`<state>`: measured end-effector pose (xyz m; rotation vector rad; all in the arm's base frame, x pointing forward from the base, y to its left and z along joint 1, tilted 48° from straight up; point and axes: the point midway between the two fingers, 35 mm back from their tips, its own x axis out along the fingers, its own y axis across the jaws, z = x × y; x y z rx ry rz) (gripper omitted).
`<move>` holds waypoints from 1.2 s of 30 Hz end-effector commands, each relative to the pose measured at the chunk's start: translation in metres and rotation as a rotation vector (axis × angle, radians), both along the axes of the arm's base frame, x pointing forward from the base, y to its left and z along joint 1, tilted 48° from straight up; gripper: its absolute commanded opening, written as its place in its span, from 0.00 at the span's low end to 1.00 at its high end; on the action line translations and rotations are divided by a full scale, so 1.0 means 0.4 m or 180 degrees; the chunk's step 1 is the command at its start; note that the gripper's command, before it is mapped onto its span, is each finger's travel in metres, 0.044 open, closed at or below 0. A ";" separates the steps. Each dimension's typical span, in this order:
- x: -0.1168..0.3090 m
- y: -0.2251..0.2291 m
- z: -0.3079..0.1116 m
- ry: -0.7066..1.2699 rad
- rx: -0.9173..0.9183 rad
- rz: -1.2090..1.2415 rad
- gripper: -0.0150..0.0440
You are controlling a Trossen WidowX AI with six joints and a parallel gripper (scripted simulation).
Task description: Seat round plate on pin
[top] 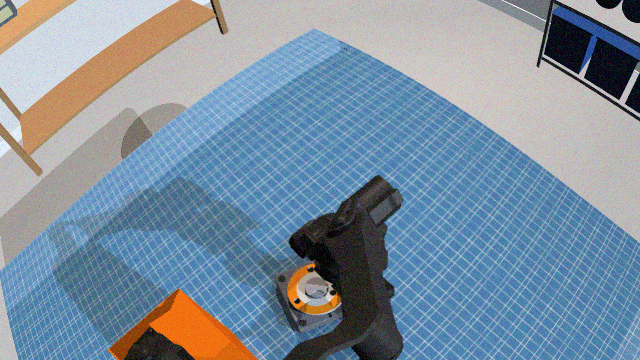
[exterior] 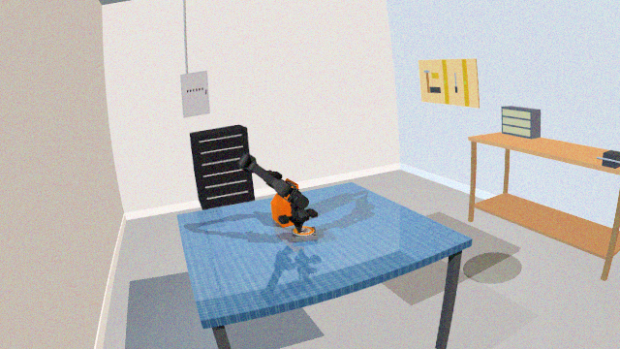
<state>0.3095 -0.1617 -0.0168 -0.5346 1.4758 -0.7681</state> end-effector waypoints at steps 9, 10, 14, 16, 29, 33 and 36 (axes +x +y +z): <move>-0.041 -0.013 0.021 0.0011 -0.0007 -0.0018 0.25; -0.044 -0.013 0.022 0.0011 -0.0007 -0.0018 0.25; -0.056 -0.014 0.024 0.0012 -0.0007 -0.0018 0.25; -0.062 -0.014 0.025 0.0013 -0.0007 -0.0018 0.25; -0.087 -0.013 0.027 0.0014 -0.0007 -0.0018 0.25; -0.093 -0.012 0.027 0.0015 -0.0007 -0.0018 0.25; -0.097 -0.013 0.026 0.0015 -0.0007 -0.0018 0.25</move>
